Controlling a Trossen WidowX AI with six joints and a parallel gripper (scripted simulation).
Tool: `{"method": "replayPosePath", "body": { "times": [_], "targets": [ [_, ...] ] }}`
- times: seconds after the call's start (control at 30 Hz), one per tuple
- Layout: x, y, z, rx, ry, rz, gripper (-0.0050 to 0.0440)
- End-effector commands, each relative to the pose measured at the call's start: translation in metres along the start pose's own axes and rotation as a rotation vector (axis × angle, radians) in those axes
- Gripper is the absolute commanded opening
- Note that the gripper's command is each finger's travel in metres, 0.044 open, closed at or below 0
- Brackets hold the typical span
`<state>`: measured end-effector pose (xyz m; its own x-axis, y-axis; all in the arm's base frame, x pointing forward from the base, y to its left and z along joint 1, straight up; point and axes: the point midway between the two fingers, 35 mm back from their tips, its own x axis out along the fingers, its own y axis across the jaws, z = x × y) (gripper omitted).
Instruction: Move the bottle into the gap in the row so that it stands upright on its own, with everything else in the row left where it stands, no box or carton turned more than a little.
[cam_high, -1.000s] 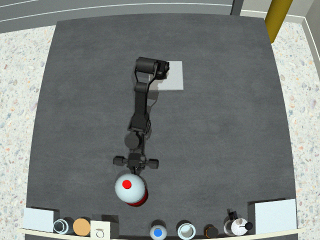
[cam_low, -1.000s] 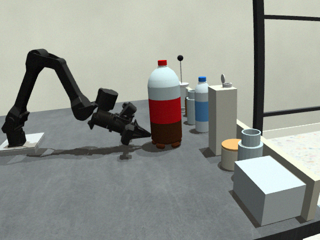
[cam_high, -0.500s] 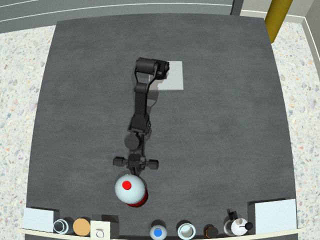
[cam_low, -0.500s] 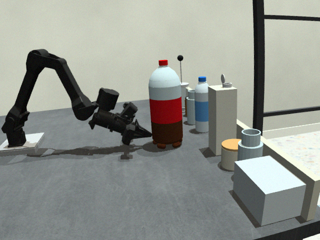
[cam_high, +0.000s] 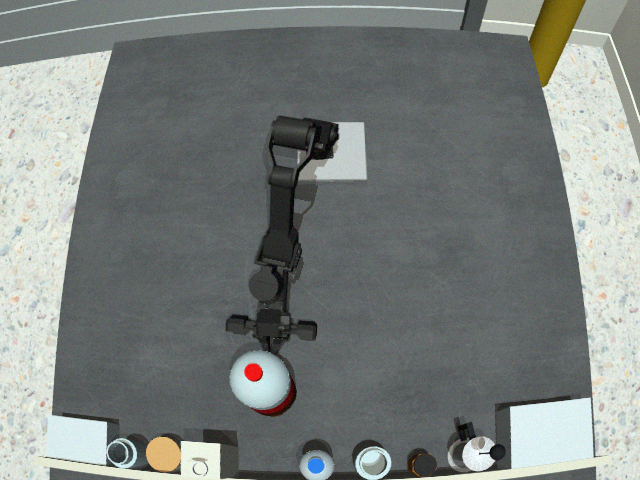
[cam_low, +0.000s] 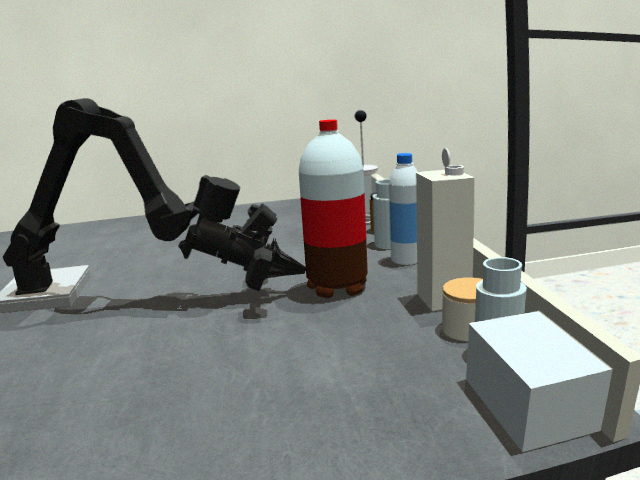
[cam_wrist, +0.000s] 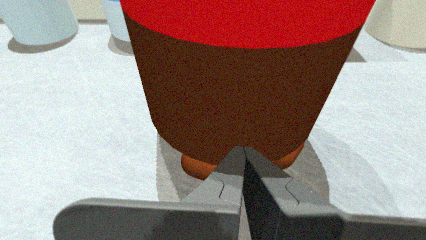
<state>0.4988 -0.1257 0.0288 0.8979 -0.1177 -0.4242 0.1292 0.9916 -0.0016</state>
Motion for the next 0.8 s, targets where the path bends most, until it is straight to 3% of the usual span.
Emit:
{"method": "replayPosePath", "body": {
  "times": [0.0,0.77],
  "targets": [
    [0.004,0.0014,0.0134,-0.001,-0.029,0.002,-0.005],
    [0.0107,0.0019,0.0165,0.0,-0.028,0.001,-0.005]
  ]
}}
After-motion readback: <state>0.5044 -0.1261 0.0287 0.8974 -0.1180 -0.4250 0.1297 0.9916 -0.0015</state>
